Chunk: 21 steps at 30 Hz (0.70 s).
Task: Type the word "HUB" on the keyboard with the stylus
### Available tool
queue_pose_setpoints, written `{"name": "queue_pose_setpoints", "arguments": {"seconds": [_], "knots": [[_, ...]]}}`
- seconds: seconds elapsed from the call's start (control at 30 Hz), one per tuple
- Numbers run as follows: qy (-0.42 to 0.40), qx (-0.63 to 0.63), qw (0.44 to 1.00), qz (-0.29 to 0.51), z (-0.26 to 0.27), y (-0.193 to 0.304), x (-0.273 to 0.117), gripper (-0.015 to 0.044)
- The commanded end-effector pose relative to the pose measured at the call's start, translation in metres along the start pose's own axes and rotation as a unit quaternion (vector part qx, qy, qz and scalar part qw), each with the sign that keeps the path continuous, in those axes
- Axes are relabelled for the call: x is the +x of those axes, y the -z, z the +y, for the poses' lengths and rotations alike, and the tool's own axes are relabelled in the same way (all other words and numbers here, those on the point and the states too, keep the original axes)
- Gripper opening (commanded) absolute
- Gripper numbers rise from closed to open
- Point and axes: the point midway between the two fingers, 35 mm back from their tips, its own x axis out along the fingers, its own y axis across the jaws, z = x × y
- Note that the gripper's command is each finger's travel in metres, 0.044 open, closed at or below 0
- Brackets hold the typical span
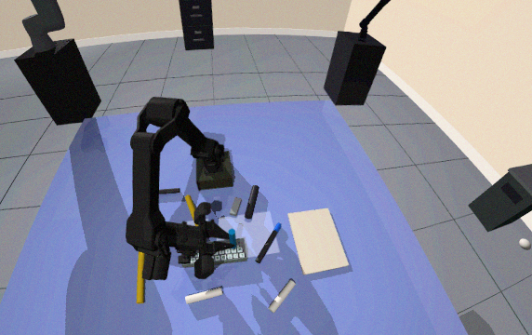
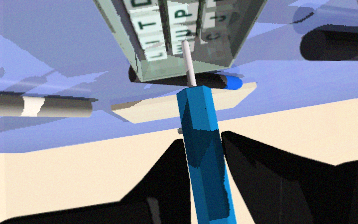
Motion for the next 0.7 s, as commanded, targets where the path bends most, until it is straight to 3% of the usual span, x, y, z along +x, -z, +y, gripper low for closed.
{"name": "queue_pose_setpoints", "arguments": {"seconds": [0.0, 0.67], "knots": [[-0.001, 0.003, 1.0, 0.001, 0.0001, -0.0018, 0.0013, 0.0081], [-0.001, 0.003, 1.0, 0.001, 0.0001, -0.0065, 0.0041, 0.0081]]}}
